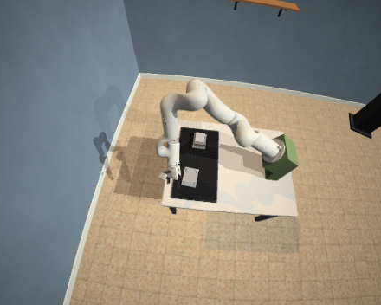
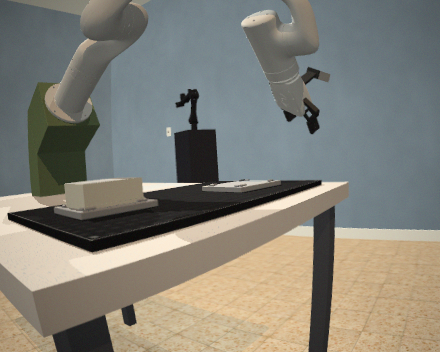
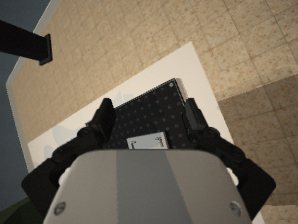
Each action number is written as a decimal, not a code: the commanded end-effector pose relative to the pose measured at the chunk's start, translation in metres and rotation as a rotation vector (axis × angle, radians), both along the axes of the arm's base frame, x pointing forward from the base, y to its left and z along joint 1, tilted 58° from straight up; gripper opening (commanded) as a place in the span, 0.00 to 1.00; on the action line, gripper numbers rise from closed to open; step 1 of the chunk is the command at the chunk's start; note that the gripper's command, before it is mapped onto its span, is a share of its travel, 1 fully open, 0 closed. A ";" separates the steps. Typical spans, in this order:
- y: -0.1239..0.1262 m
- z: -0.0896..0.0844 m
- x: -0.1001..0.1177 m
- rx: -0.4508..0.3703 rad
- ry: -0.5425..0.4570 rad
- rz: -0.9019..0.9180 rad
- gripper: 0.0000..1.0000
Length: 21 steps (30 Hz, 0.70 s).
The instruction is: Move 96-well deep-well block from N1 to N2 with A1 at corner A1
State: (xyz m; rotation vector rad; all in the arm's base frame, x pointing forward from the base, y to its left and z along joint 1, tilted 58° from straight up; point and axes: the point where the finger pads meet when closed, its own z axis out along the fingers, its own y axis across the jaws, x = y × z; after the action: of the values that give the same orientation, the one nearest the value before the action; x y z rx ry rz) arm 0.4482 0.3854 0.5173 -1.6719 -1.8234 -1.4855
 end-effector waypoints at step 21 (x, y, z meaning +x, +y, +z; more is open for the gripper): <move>-0.070 -0.023 0.038 0.133 0.246 -0.267 1.00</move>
State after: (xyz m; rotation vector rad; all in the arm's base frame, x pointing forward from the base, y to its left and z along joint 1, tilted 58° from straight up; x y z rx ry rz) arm 0.4830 0.3220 0.4959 -1.9584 -1.4403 -1.4028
